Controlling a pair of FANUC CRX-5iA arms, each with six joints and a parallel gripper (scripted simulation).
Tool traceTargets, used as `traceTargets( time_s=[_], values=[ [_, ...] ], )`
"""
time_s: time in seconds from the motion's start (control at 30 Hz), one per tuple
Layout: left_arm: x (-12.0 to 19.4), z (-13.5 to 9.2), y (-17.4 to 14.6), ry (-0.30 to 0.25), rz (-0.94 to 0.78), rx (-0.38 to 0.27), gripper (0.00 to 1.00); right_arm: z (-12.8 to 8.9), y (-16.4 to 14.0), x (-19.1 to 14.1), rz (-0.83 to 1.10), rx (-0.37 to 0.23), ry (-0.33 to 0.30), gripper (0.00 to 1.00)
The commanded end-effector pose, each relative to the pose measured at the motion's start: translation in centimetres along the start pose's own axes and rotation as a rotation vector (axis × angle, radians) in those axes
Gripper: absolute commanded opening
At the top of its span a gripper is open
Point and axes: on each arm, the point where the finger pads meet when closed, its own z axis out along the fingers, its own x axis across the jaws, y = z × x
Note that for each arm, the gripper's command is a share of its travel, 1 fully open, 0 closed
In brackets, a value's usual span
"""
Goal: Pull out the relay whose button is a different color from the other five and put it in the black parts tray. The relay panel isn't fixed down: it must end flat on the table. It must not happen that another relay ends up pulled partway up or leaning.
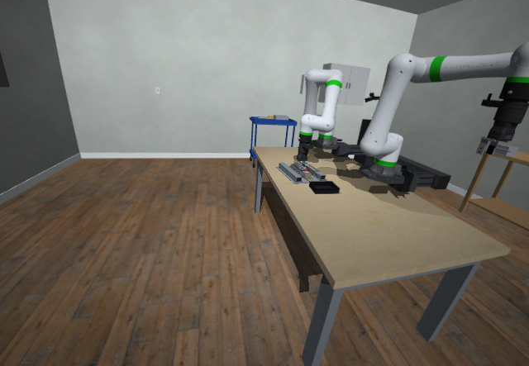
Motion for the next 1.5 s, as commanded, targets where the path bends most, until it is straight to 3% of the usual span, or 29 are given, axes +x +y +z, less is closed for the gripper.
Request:
traceTargets(
  time_s=[0.0,0.5,1.47],
  values=[
    [-0.01,-0.09,0.02,0.000,0.000,-0.002,1.00,-0.08,-0.05,0.05,0.000,0.001,0.004,0.00],
    [-0.01,-0.09,0.02,0.000,0.000,-0.002,1.00,-0.09,-0.05,-0.01,0.000,0.001,0.027,0.00],
    [-0.01,-0.09,0.02,0.000,0.000,-0.002,1.00,-0.11,-0.05,0.14,0.000,0.001,-0.026,0.00]
  ],
)
